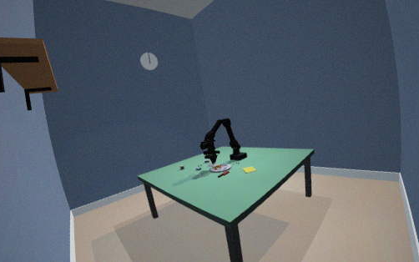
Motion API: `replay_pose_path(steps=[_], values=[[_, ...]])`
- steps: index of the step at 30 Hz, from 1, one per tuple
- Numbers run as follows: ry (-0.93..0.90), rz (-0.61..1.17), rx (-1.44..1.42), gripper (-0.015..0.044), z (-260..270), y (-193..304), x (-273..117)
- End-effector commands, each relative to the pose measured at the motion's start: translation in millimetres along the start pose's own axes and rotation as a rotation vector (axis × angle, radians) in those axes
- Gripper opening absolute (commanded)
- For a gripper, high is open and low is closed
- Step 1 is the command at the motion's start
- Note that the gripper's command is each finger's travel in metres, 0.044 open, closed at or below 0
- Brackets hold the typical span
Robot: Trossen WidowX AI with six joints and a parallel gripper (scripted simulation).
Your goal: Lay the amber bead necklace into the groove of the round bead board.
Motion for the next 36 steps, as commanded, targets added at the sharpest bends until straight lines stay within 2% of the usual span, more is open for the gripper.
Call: replay_pose_path(steps=[1, 8, 34, 36], values=[[0.009, -0.001, 0.011, 0.0120, -2, 0, 12], [-0.005, -0.002, 0.004, 0.0120, 0, 0, 10], [0.010, -0.001, 0.011, 0.0120, -2, 0, 40], [0.003, 0.001, 0.005, 0.0067, -1, 0, 38]])
Point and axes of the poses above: the point midway between the two fingers, 35 mm back from their tips, its own x axis out along the fingers, its own z axis across the jaws, y = z × x, the point moved 7 cm from there along -x, back along the fingers, and after that the axes turned 3 degrees about x, right-handed, at the moved point
